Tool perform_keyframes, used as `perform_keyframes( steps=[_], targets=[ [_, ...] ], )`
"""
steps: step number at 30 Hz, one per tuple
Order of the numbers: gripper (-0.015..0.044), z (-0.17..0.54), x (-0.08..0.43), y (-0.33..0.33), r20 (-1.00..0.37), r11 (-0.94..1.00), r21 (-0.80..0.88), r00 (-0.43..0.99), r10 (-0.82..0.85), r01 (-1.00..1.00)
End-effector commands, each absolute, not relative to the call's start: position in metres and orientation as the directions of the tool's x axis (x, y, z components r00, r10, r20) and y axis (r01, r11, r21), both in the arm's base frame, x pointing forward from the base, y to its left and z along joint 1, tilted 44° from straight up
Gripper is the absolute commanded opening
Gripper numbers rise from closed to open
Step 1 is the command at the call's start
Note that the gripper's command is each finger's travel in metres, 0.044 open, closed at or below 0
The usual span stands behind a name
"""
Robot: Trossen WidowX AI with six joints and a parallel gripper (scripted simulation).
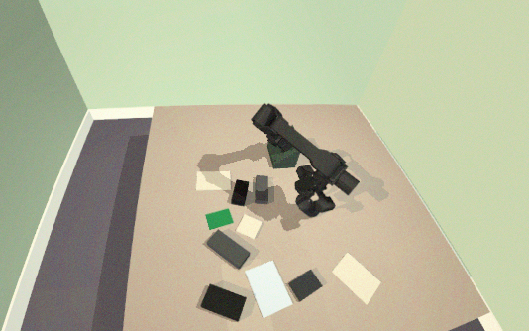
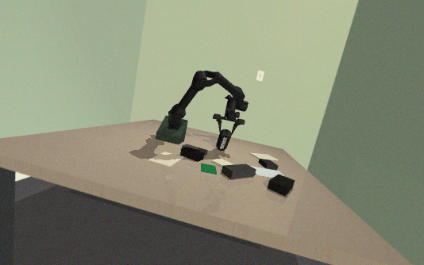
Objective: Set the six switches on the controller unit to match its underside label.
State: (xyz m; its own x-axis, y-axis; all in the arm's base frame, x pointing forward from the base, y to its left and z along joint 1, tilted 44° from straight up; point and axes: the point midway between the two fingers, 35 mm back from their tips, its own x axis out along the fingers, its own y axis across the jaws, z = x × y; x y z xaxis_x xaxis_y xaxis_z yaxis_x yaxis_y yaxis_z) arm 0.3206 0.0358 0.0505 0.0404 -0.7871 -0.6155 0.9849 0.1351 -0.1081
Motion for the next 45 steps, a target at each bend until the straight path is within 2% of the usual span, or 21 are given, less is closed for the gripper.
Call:
perform_keyframes(
  steps=[1,45],
  targets=[
    [0.0335,0.047,0.32,0.042,-0.61,0.136,-0.106,0.043,-0.791,0.985],
    [0.0335,0.027,0.313,0.074,-0.535,0.136,-0.106,0.059,-0.843,0.985]
  ],
)
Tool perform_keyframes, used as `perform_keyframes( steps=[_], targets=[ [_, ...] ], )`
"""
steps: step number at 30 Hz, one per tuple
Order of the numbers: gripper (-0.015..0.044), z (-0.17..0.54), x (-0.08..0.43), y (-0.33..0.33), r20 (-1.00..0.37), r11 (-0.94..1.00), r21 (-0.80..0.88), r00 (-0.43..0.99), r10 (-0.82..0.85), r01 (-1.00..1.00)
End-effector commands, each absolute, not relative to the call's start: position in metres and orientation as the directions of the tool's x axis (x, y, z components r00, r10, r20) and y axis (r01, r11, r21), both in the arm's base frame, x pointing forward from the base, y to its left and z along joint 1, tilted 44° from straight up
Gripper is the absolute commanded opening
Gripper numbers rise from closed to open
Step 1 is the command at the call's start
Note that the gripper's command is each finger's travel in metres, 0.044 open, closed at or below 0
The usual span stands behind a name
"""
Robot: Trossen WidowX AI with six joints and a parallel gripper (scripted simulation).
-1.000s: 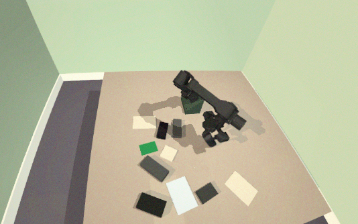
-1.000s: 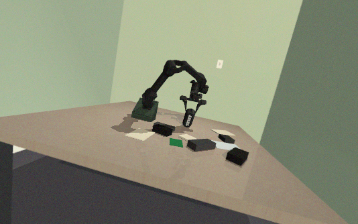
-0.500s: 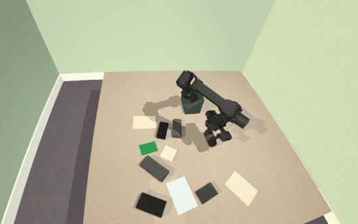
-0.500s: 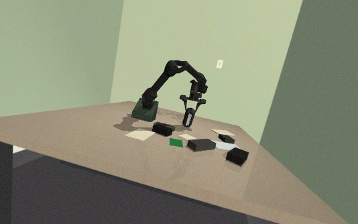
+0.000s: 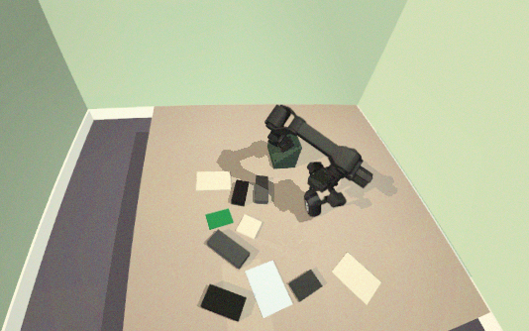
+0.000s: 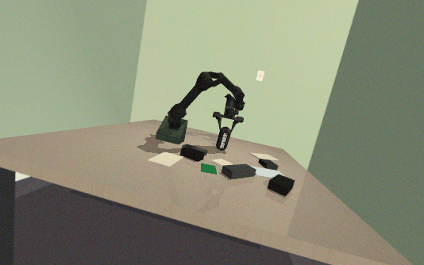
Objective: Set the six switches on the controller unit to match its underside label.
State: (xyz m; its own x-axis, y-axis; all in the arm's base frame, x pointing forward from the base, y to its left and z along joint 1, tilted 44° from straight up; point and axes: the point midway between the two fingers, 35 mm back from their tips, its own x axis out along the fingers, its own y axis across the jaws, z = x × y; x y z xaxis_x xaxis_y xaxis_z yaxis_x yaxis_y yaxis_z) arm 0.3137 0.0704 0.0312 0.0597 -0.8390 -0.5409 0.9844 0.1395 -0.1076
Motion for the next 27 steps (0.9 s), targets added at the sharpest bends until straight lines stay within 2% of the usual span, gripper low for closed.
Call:
perform_keyframes(
  steps=[1,27],
  targets=[
    [0.0335,0.026,0.313,0.075,-0.533,0.136,-0.106,0.06,-0.844,0.985],
    [0.0338,0.014,0.309,0.09,-0.572,0.136,-0.106,0.052,-0.819,0.985]
  ],
)
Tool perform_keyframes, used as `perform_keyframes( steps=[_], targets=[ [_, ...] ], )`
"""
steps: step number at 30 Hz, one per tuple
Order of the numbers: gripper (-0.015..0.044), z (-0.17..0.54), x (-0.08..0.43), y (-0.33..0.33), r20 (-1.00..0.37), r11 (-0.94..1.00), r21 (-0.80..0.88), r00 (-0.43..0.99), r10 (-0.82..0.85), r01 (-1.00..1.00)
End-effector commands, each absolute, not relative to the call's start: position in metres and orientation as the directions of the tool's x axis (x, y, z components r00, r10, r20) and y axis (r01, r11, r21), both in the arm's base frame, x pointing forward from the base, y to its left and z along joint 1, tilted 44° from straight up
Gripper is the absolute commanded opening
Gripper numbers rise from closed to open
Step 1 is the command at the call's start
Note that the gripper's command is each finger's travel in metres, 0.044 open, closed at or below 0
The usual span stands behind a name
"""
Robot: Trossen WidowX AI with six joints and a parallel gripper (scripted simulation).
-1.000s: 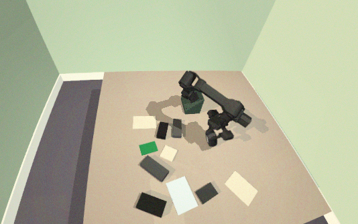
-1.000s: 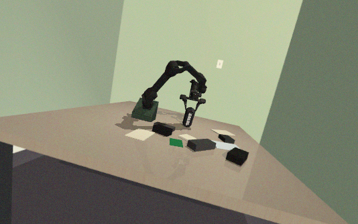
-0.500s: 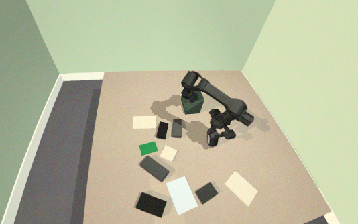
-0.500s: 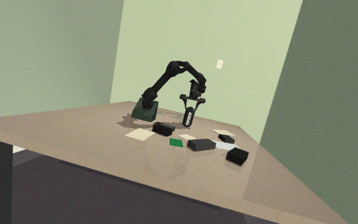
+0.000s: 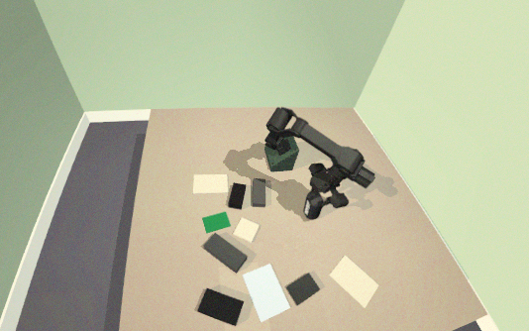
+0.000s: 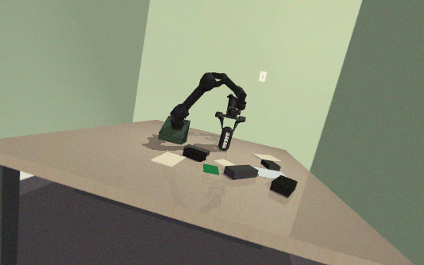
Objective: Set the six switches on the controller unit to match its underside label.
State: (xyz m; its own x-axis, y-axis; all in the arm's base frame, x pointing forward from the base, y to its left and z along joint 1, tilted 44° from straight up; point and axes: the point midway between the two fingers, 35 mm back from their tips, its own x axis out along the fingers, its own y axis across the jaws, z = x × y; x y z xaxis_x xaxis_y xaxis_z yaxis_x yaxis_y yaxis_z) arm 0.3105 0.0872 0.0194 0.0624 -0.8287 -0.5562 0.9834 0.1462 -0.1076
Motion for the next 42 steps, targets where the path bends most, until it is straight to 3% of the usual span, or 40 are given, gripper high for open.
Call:
perform_keyframes(
  steps=[1,42],
  targets=[
    [0.0338,0.013,0.309,0.091,-0.574,0.136,-0.106,0.052,-0.817,0.985],
    [0.0338,-0.009,0.304,0.112,-0.649,0.136,-0.105,0.036,-0.76,0.985]
  ],
)
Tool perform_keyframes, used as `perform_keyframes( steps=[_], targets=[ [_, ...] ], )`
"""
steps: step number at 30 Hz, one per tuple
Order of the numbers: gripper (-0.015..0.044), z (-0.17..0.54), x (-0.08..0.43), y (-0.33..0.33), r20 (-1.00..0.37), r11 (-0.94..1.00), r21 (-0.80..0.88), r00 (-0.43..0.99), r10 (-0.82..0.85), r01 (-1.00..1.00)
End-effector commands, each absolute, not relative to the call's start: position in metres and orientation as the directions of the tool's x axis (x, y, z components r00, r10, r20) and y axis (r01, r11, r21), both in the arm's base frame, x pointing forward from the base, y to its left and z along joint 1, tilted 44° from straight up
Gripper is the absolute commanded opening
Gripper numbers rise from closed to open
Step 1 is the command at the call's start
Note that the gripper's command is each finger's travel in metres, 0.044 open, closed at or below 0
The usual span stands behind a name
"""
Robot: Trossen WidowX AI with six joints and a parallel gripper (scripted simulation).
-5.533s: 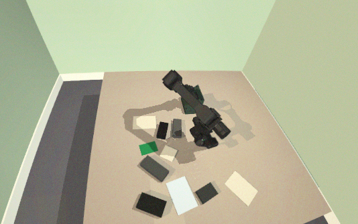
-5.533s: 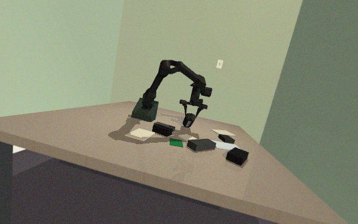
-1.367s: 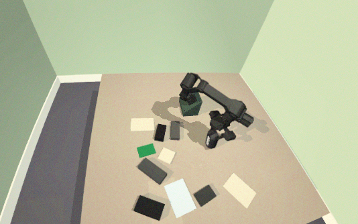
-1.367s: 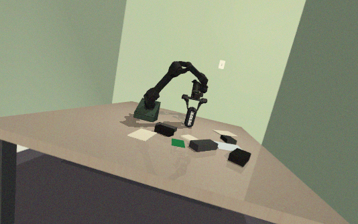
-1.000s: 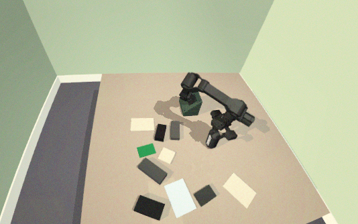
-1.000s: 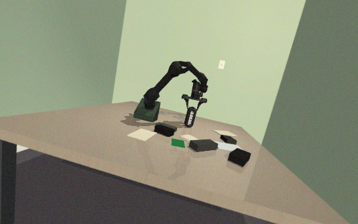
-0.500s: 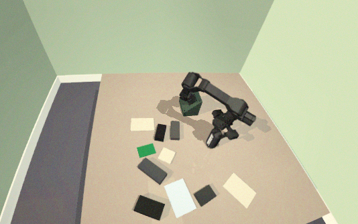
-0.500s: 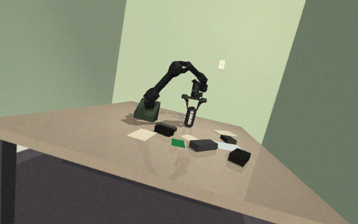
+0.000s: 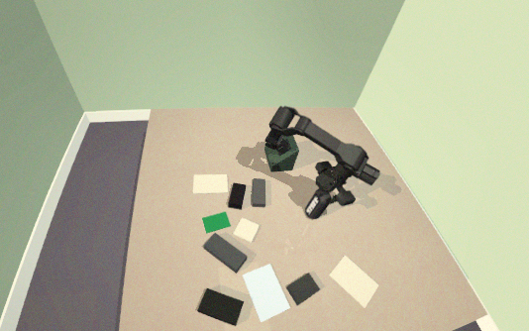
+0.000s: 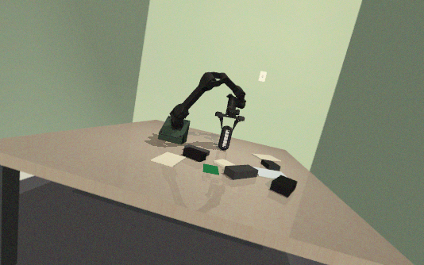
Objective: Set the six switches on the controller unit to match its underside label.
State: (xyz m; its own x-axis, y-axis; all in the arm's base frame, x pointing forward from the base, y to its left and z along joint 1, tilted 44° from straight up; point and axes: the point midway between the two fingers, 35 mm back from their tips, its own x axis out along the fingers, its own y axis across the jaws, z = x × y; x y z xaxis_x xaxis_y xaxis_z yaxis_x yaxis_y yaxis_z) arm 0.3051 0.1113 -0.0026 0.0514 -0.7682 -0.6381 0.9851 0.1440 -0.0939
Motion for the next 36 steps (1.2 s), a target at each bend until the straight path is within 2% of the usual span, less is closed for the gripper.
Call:
perform_keyframes(
  steps=[1,36],
  targets=[
    [0.0338,-0.009,0.304,0.112,-0.651,0.136,-0.105,0.036,-0.758,0.985],
    [0.0338,-0.031,0.3,0.127,-0.712,0.137,-0.105,0.022,-0.702,0.985]
  ],
)
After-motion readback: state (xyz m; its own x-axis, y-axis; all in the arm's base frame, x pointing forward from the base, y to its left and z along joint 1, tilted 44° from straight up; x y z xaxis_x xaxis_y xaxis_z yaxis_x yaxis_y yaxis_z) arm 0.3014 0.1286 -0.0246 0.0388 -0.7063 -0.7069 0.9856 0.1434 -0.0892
